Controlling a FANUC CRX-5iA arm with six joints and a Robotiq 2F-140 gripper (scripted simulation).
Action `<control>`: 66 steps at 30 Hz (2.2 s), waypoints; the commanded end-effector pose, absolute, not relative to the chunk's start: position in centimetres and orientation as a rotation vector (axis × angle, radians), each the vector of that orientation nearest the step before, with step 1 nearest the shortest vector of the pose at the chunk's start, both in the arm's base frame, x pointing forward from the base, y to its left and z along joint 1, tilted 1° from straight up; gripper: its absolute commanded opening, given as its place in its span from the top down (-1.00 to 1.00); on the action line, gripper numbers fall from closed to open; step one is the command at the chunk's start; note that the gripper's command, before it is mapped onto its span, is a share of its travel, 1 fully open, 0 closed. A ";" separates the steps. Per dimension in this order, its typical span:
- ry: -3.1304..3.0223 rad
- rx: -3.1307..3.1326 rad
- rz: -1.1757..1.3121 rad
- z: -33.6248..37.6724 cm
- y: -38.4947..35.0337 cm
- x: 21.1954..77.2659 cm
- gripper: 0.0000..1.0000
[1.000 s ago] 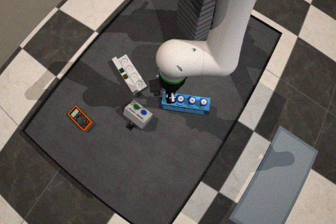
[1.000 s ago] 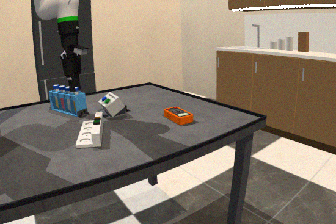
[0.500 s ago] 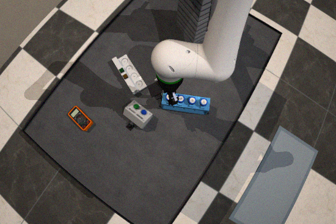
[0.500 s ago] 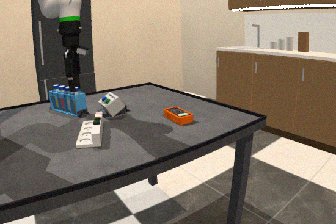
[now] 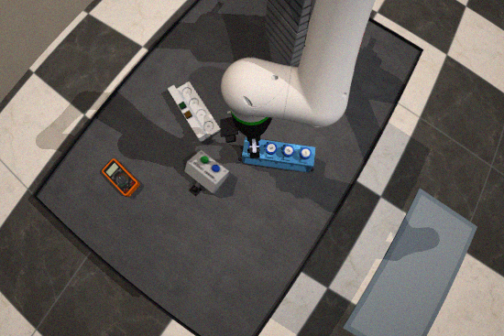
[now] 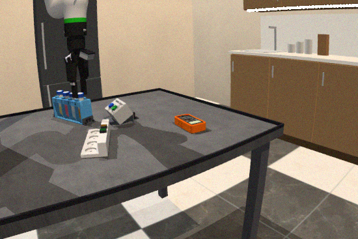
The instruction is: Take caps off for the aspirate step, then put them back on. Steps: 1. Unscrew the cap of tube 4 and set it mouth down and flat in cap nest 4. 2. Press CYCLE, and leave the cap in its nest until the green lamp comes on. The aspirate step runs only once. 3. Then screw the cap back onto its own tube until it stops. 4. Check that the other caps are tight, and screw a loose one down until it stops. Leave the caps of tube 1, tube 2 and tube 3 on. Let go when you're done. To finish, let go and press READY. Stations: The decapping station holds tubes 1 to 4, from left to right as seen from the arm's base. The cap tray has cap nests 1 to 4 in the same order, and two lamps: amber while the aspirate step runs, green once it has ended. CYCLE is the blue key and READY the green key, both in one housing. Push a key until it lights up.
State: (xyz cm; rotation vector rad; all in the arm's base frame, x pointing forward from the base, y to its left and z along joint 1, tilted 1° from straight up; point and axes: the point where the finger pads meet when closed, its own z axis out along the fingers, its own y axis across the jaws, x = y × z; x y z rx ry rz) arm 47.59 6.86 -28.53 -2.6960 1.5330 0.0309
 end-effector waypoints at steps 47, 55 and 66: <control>1.394 -2.796 -0.003 -28.4 6.8 47.7 0.41; 1.394 -2.796 -0.004 -28.5 6.8 47.7 0.18; 1.804 -2.551 0.001 -28.3 6.8 47.7 0.18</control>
